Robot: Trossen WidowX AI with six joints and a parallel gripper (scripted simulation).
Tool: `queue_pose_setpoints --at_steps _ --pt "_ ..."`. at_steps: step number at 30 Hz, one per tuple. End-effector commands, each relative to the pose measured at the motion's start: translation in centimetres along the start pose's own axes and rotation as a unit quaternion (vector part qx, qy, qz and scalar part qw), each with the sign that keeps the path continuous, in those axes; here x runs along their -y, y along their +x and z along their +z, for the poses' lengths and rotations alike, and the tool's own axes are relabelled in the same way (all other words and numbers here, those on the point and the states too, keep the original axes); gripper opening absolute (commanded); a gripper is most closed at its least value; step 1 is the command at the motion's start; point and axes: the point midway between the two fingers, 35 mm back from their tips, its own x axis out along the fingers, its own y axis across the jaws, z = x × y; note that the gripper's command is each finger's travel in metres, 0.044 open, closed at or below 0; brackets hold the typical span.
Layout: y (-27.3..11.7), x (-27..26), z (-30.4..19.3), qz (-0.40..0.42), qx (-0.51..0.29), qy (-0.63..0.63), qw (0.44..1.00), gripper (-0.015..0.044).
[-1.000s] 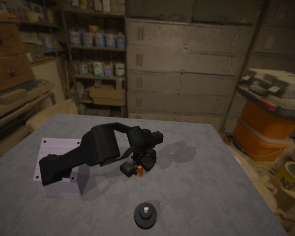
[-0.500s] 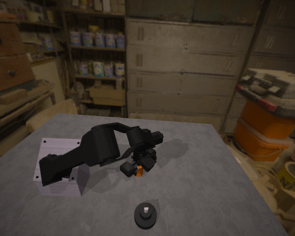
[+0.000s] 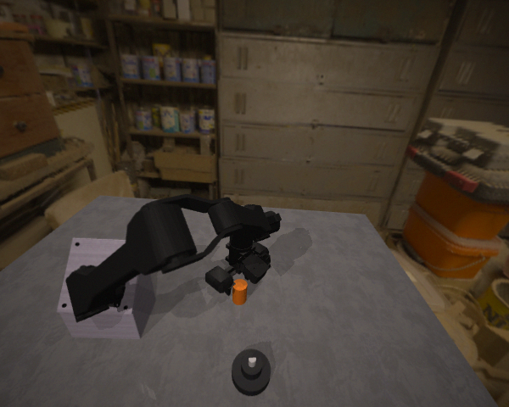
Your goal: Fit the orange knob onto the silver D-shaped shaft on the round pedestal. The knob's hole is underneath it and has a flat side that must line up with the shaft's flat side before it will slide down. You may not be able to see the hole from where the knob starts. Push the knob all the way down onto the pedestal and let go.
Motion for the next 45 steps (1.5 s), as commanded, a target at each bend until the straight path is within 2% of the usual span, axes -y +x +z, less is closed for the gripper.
queue_pose_setpoints --at_steps 1,8,14,45 --pt "-3.9 -0.2 0.2 0.012 0.005 0.007 1.000 0.0440" --pt "-4.2 -0.2 0.3 0.012 0.005 0.007 1.000 0.0440" --pt "-2.4 -0.2 0.3 0.012 0.005 0.007 1.000 0.0440" --pt "2.1 -0.5 0.4 0.012 0.005 0.007 1.000 0.0440"
